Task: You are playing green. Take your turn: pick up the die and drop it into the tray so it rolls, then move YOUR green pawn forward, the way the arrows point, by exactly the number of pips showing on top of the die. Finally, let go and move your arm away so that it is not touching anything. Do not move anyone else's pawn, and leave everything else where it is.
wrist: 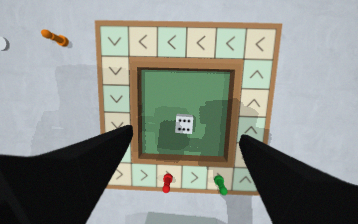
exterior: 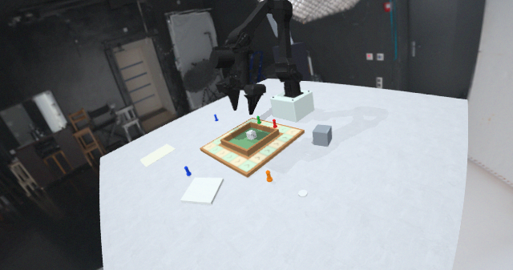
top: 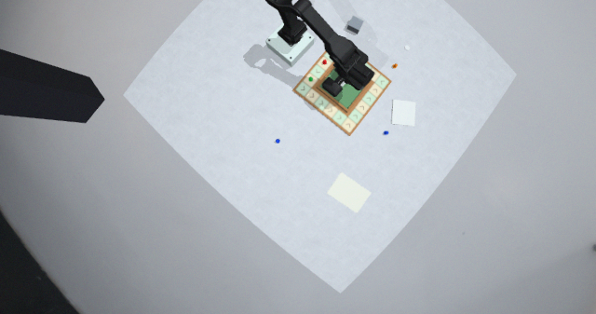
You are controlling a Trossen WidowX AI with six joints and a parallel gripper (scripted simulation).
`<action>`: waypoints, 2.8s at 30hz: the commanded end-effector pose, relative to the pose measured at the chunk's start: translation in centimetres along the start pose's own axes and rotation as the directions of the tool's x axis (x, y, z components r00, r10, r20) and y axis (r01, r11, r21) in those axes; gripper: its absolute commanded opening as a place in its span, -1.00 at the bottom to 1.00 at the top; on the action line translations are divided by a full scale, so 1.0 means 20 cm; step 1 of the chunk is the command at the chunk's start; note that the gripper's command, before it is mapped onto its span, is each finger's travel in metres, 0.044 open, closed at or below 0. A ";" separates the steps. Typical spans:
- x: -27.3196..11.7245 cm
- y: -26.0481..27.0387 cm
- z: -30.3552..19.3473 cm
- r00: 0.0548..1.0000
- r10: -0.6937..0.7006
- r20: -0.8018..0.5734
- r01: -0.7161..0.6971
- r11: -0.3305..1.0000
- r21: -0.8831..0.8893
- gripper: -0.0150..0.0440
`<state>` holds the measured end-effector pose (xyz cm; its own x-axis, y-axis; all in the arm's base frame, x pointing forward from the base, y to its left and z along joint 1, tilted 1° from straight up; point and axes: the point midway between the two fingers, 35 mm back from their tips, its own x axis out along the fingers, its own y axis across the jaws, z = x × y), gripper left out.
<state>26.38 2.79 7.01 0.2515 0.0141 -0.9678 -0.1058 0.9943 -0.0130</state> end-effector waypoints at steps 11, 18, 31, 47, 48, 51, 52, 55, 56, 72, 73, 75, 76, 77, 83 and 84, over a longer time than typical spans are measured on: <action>0.07 -0.19 -0.22 0.983 -0.011 -0.183 0.037 0.990 0.139 0.56; 0.10 -0.35 -0.55 0.971 -0.003 -0.240 0.081 0.946 0.315 0.19; 0.17 -0.36 -0.57 0.971 -0.003 -0.240 0.081 0.945 0.316 0.19; 0.26 -0.36 -0.59 0.971 -0.002 -0.241 0.081 0.946 0.315 0.19; 0.27 -0.36 -0.59 0.971 -0.002 -0.241 0.081 0.946 0.315 0.19; 0.29 -0.36 -0.60 0.971 -0.002 -0.241 0.081 0.946 0.315 0.19; 0.30 -0.36 -0.60 0.971 -0.003 -0.241 0.081 0.946 0.315 0.19; 0.32 -0.36 -0.61 0.971 -0.003 -0.241 0.081 0.946 0.315 0.19; 0.33 -0.36 -0.61 0.971 -0.003 -0.241 0.081 0.946 0.315 0.19; 0.37 -0.36 -0.63 0.971 -0.003 -0.241 0.081 0.945 0.315 -0.39; 0.37 -0.36 -0.63 0.971 -0.003 -0.241 0.081 0.945 0.315 -0.42; 0.37 -0.36 -0.63 0.971 -0.003 -0.241 0.081 0.945 0.315 -0.46; 0.37 -0.36 -0.63 0.971 -0.003 -0.241 0.081 0.945 0.315 -0.48; 0.37 -0.36 -0.63 0.971 -0.003 -0.241 0.081 0.945 0.315 -0.49; 0.26 -0.37 -0.56 0.971 -0.003 -0.240 0.081 0.945 0.316 -0.49; 0.23 -0.37 -0.55 0.971 -0.003 -0.240 0.081 0.945 0.316 -0.49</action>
<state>16.66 -5.35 -2.07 -0.0191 -0.0048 -0.9998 0.2227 0.9749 -0.0089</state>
